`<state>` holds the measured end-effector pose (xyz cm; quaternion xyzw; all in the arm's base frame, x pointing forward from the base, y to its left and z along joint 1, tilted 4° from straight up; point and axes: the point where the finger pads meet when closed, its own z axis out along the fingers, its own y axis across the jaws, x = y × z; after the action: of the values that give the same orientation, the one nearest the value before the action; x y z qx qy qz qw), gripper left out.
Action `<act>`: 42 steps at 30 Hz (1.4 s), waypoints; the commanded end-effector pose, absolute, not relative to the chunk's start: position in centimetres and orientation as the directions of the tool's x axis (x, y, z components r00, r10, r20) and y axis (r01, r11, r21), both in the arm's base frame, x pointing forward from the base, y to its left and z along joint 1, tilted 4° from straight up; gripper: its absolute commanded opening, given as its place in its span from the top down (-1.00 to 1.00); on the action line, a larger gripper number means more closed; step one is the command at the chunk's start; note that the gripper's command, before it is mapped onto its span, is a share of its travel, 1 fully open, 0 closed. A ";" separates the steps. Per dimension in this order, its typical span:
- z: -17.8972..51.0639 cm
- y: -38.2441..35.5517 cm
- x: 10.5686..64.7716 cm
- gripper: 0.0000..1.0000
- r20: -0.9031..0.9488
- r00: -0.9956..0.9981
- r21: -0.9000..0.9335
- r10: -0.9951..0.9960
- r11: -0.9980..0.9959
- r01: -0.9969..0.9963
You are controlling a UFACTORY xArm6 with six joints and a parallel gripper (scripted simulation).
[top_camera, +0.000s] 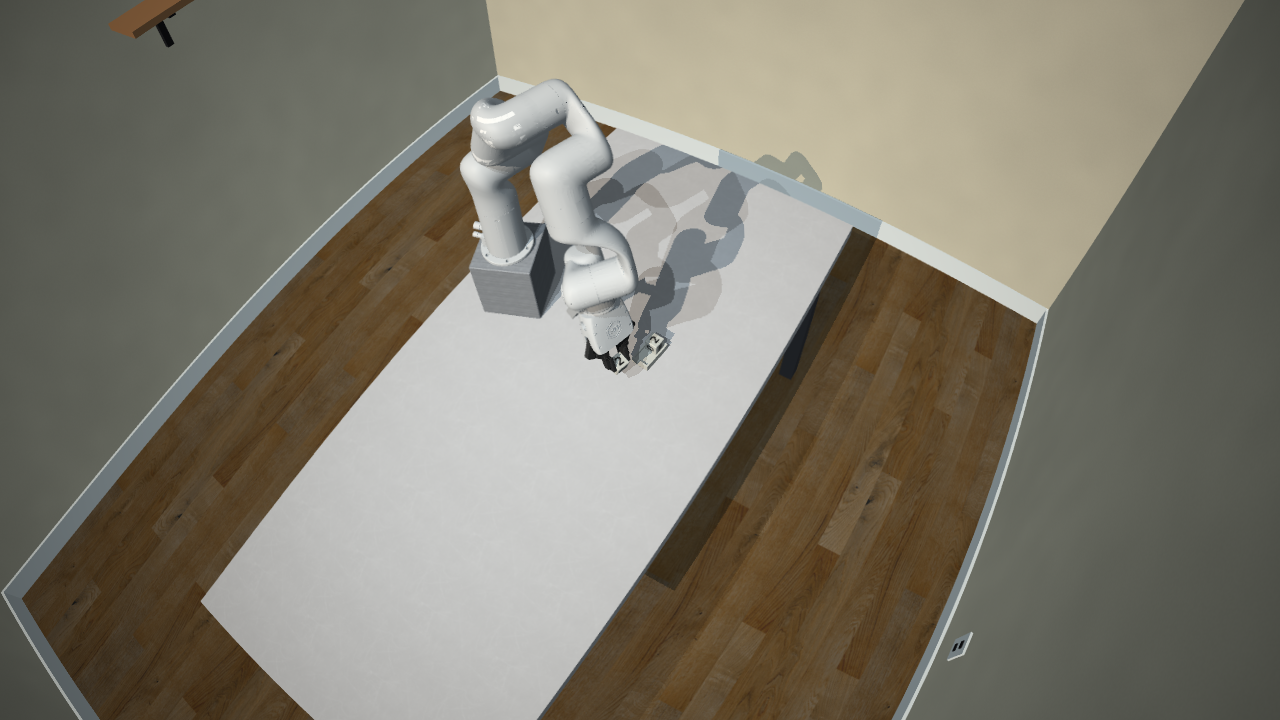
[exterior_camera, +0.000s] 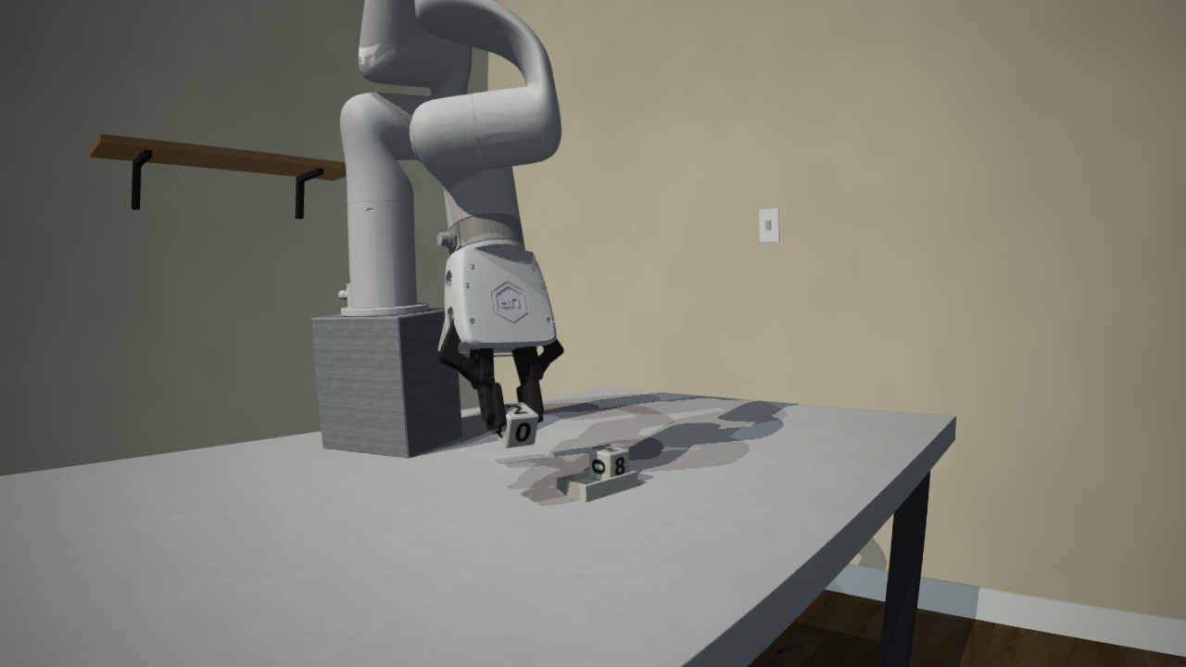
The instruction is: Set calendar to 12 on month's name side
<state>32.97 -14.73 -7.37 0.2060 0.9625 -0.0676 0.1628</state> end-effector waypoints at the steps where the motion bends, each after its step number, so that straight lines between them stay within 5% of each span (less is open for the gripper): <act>1: -7.3 -14.3 32.9 0.43 -0.314 -0.870 -0.083 0.379 0.903 0.423; 42: -7.1 -14.7 33.8 0.43 -0.140 -0.903 -0.063 0.405 0.907 0.416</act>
<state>33.70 -14.35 -7.22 0.2103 0.9712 -0.0460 0.1022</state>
